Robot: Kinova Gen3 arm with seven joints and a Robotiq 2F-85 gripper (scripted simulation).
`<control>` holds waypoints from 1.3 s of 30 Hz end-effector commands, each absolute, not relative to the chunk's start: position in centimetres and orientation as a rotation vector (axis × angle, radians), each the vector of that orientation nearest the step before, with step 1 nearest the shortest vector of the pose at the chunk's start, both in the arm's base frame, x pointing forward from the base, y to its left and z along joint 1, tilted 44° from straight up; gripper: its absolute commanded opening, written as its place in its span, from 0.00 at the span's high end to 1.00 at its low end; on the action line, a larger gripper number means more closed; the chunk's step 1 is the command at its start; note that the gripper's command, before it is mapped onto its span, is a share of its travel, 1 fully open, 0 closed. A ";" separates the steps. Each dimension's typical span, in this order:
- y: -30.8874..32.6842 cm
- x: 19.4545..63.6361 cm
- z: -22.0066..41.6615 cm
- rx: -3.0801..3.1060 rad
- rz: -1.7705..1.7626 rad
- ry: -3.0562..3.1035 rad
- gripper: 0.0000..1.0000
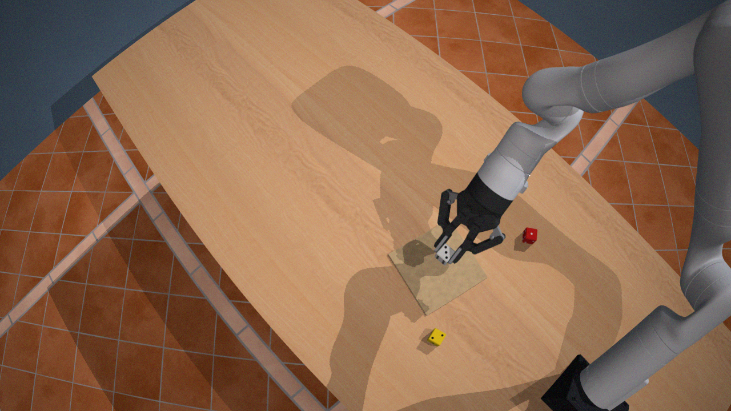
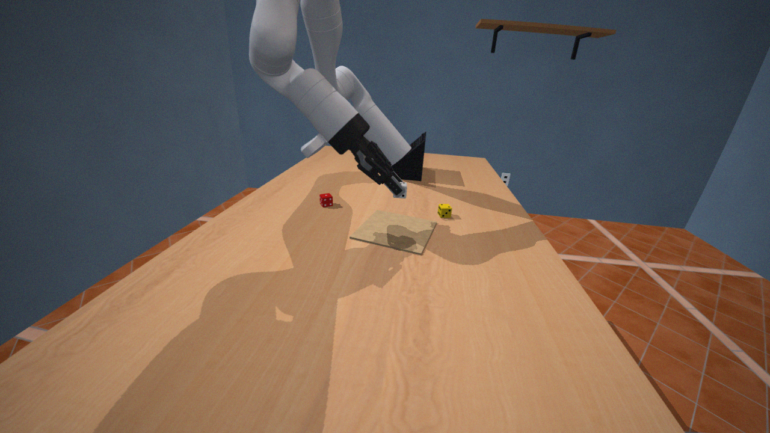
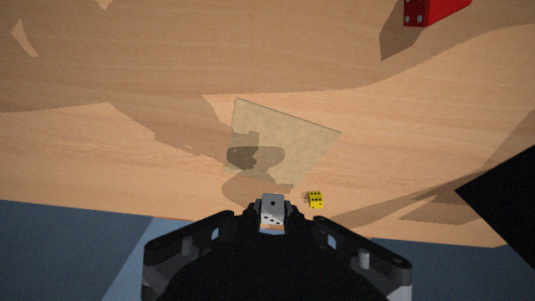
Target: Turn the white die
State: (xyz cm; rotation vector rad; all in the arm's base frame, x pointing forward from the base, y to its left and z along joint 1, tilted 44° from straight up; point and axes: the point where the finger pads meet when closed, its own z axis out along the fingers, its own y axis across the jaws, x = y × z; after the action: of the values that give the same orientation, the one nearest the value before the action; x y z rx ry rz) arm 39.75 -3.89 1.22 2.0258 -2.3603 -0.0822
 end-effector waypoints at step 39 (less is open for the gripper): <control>-5.5 39.5 -0.1 2.019 -0.083 -2.372 0.79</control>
State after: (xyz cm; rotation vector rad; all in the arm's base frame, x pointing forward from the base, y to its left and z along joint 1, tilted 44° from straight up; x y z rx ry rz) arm 39.66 -5.09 0.19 2.0288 -2.3681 -0.0808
